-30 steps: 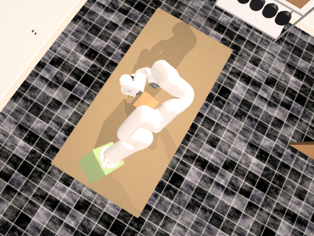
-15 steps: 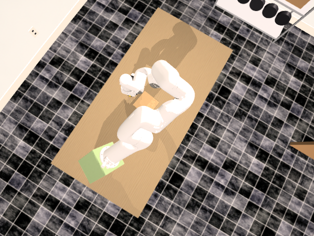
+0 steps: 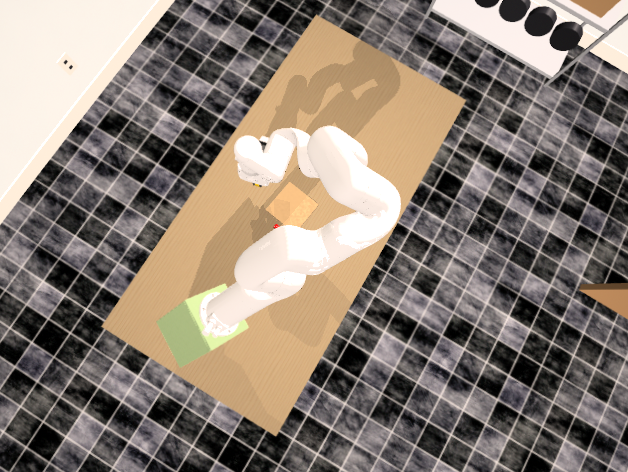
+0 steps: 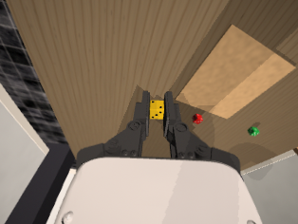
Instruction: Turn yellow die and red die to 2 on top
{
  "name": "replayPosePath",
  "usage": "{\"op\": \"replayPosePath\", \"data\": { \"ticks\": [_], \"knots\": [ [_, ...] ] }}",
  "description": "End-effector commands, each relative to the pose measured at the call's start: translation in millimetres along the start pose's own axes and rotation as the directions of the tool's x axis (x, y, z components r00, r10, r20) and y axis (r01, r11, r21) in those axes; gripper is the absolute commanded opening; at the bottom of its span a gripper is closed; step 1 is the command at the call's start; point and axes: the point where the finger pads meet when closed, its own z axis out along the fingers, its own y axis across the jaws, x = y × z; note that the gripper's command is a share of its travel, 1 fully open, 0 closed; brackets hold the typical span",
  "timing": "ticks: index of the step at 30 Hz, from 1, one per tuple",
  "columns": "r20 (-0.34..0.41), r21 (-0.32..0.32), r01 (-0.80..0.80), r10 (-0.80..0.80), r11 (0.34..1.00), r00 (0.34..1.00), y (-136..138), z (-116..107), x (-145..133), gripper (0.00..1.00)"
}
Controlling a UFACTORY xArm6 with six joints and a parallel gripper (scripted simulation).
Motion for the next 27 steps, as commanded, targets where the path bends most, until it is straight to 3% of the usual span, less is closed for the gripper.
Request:
{"op": "replayPosePath", "data": {
  "ticks": [1, 27],
  "knots": [
    [0.0, -0.002, 0.0, 0.0, 1.0, 1.0, 0.7, -12.8, 0.5, 0.11],
    [-0.027, -0.005, 0.098, -0.098, 0.995, 0.995, -0.4, -5.1, 6.3, 0.11]
  ]
}}
